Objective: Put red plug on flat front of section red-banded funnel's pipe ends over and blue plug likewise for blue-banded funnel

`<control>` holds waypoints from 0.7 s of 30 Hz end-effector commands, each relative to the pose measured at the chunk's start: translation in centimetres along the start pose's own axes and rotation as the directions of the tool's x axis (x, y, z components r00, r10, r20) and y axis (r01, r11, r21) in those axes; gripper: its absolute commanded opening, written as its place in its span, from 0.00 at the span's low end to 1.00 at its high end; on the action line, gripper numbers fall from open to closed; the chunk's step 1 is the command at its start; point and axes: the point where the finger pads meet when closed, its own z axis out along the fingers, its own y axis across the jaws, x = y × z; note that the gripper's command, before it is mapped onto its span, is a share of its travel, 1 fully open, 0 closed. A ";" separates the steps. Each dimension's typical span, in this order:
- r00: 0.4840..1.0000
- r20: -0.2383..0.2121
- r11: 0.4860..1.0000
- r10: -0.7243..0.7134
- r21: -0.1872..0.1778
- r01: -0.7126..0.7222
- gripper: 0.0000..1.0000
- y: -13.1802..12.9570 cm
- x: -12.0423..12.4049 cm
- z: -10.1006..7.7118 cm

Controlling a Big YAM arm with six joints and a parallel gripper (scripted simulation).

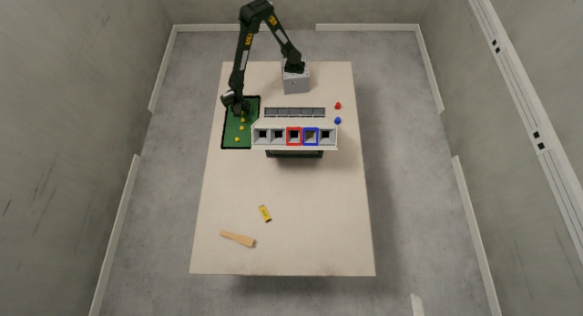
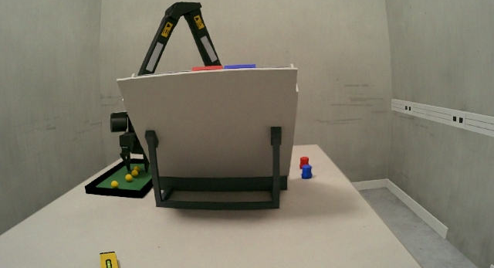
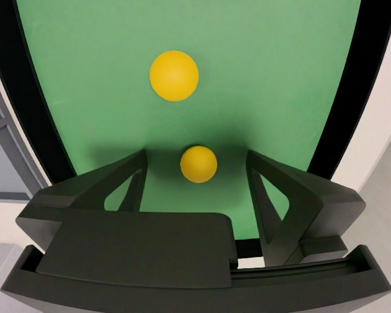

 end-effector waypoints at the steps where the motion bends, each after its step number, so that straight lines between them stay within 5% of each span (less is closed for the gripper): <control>1: 1.000 0.006 1.000 0.001 0.006 -0.001 0.80 -0.2 0.3 0.4; 21: 1.000 0.010 1.000 0.001 0.012 -0.001 0.80 -0.3 0.2 0.0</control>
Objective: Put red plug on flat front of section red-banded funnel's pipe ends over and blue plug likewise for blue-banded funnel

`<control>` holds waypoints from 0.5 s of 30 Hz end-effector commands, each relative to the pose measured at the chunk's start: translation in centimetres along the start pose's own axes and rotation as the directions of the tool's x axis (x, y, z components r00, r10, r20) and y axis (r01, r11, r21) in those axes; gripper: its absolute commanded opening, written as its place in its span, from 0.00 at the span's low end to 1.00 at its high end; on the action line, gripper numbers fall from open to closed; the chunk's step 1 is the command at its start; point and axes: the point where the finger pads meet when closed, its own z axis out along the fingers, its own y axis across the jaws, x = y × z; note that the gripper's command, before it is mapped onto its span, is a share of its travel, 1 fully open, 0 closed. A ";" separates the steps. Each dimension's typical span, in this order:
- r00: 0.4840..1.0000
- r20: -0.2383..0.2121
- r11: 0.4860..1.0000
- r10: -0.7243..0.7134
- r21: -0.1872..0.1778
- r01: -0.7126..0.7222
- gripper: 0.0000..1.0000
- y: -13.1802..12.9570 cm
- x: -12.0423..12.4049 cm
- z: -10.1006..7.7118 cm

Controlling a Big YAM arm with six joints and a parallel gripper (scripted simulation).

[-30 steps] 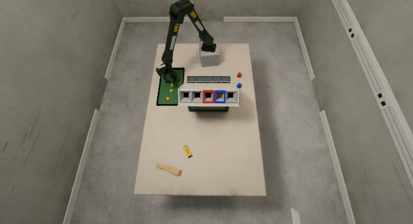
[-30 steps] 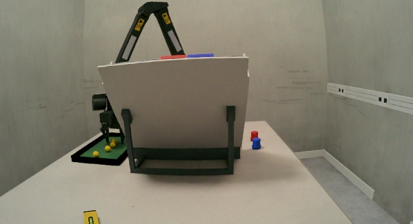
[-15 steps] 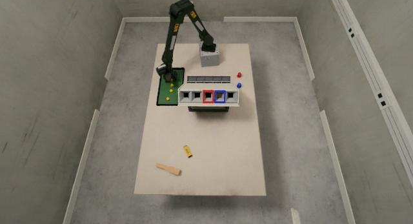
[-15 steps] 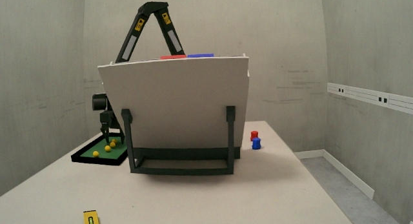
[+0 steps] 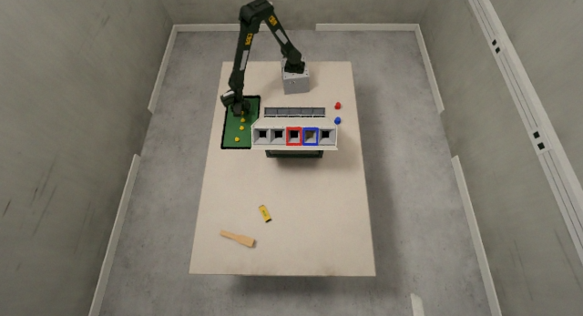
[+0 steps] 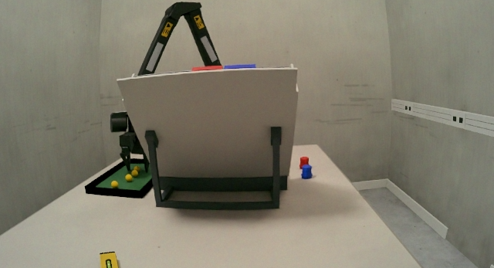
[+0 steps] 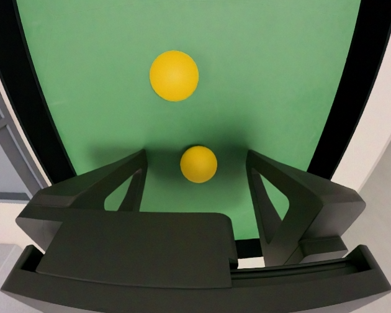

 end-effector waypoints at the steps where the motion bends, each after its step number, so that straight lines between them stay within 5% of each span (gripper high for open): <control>1: 1.000 0.009 1.000 0.001 0.011 -0.001 0.80 -0.3 0.2 0.0; 15: 1.000 0.009 1.000 0.001 0.011 -0.001 0.80 -0.4 0.1 -0.2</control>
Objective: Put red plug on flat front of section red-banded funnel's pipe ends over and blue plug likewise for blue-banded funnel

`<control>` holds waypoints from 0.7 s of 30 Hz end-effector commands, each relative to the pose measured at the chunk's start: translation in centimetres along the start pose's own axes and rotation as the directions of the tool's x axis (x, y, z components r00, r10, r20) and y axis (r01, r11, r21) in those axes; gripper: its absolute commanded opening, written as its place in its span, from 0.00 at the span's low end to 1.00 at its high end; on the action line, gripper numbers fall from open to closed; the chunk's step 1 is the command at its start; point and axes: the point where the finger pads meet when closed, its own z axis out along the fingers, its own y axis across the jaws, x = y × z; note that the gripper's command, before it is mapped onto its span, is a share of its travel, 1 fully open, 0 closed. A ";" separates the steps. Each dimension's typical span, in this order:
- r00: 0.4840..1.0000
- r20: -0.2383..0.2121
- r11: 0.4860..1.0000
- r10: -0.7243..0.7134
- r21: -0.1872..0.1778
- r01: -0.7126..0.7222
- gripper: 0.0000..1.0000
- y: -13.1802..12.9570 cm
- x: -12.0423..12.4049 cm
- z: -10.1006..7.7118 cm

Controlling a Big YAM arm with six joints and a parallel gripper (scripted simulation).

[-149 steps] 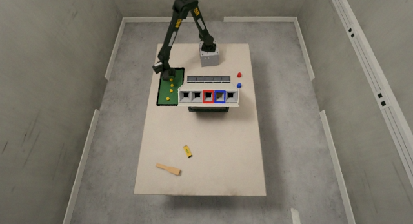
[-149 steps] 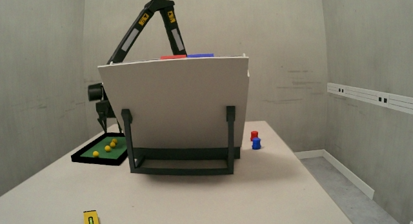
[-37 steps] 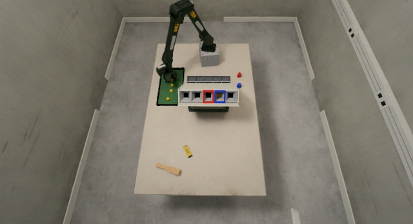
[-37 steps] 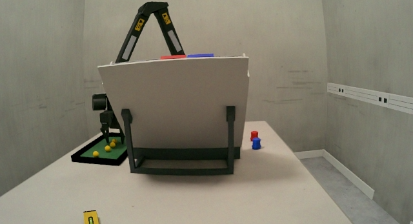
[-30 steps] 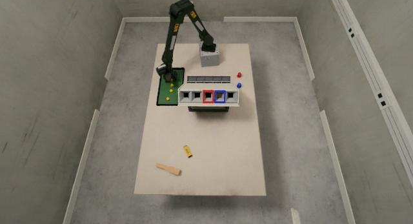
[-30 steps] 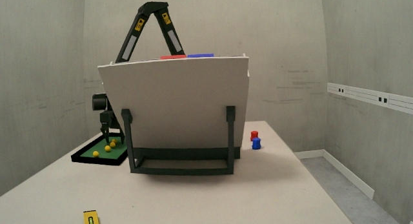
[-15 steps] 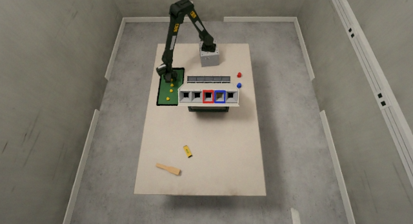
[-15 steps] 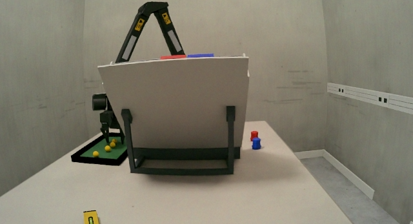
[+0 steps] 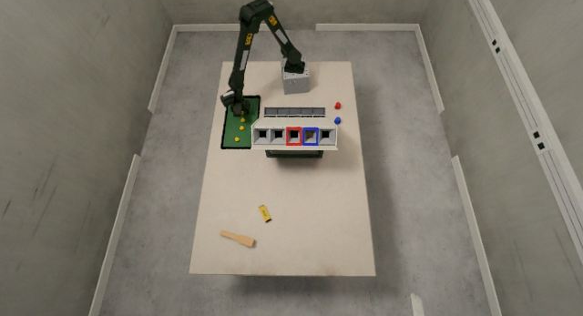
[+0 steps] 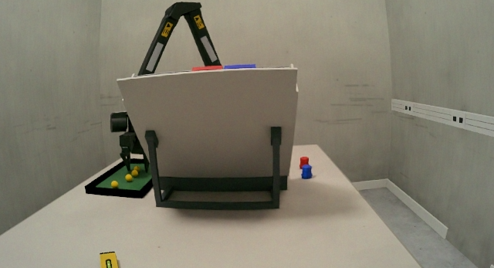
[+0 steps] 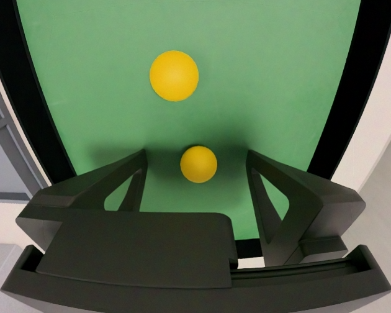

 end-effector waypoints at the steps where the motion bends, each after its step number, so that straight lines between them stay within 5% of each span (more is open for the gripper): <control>1: 1.000 0.009 1.000 0.001 0.011 -0.001 0.80 -0.4 0.1 -0.2; 21: 1.000 0.009 1.000 0.001 0.011 -0.001 0.80 -0.5 0.0 -0.5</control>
